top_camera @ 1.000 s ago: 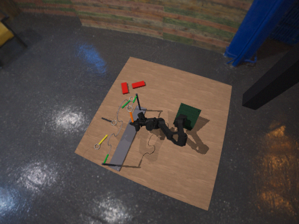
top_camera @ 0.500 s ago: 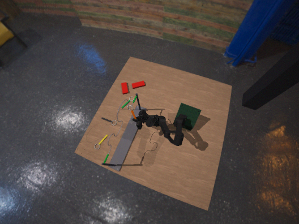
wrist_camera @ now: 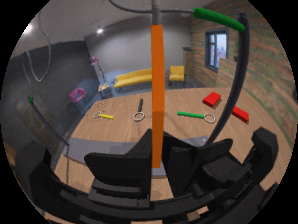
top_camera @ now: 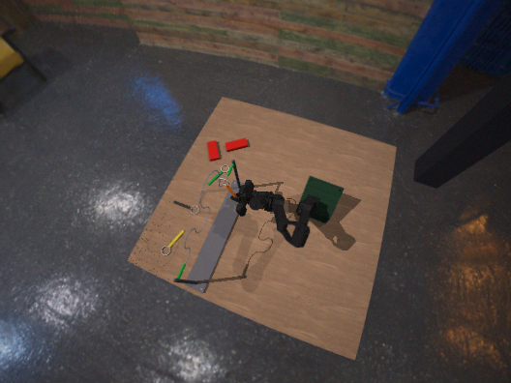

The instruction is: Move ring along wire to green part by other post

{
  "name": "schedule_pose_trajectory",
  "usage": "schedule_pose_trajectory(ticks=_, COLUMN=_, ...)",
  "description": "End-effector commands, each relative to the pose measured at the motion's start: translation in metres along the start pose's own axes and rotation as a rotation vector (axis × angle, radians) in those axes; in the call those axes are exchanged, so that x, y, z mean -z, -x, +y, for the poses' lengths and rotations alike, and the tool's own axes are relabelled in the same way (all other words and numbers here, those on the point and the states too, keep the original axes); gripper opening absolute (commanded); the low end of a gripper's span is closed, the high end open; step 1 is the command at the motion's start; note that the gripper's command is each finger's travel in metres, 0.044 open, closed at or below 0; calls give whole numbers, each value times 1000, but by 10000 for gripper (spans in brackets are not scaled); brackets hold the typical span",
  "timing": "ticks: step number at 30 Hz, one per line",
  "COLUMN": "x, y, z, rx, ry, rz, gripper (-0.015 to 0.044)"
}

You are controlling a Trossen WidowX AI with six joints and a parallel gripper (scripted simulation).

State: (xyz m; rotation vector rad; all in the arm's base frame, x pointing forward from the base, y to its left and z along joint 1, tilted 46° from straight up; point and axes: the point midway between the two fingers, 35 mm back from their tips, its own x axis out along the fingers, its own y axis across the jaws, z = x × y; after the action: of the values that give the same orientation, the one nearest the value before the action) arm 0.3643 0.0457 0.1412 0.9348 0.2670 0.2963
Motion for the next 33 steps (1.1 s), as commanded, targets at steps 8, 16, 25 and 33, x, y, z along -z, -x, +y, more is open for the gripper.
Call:
schedule_pose_trajectory(ticks=8, x=-1, y=4, z=-23, rx=41, ry=89, rz=15, gripper=-150)
schedule_pose_trajectory(ticks=16, x=-2, y=6, z=-34, rx=52, ry=111, rz=18, gripper=-150)
schedule_pose_trajectory(ticks=25, x=-3, y=8, z=-43, rx=55, ry=118, rz=18, gripper=-150)
schedule_pose_trajectory(ticks=33, x=-4, y=9, z=-51, rx=56, ry=119, rz=17, gripper=-150)
